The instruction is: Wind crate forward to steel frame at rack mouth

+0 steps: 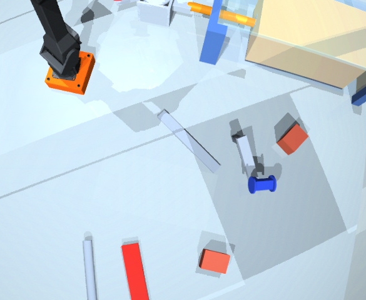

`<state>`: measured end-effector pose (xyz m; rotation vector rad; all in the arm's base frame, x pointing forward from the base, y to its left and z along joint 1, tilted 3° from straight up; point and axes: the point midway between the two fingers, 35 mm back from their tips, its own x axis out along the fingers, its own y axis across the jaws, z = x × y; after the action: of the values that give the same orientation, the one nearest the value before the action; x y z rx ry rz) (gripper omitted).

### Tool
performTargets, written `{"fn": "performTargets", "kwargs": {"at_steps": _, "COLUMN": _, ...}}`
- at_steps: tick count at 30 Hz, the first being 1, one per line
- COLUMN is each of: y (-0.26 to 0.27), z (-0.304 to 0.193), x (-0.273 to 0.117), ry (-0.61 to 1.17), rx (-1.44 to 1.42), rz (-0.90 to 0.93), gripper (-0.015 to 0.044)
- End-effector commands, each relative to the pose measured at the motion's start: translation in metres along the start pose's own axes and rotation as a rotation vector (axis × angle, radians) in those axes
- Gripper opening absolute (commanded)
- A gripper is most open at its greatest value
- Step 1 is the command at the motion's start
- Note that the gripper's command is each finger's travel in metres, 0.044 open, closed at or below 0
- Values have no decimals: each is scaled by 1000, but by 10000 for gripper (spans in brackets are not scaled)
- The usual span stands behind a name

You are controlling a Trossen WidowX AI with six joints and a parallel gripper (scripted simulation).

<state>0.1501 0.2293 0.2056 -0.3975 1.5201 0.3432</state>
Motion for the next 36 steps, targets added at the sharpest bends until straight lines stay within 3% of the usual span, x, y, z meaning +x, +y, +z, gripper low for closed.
{"fn": "performTargets", "kwargs": {"at_steps": 1, "y": -1, "z": 0, "x": -2, "ry": -6, "rx": 6, "rz": -2, "gripper": 440}}
{"fn": "performTargets", "kwargs": {"at_steps": 2, "y": 0, "z": 0, "x": 0, "ry": 0, "rx": 0, "rz": 0, "gripper": 440}}
{"fn": "performTargets", "kwargs": {"at_steps": 19, "y": 0, "z": 0, "x": 0, "ry": 0, "rx": 0, "rz": 0, "gripper": 0}}
{"fn": "performTargets", "kwargs": {"at_steps": 36, "y": 0, "z": 0, "x": 0, "ry": 0, "rx": 0, "rz": 0, "gripper": 0}}
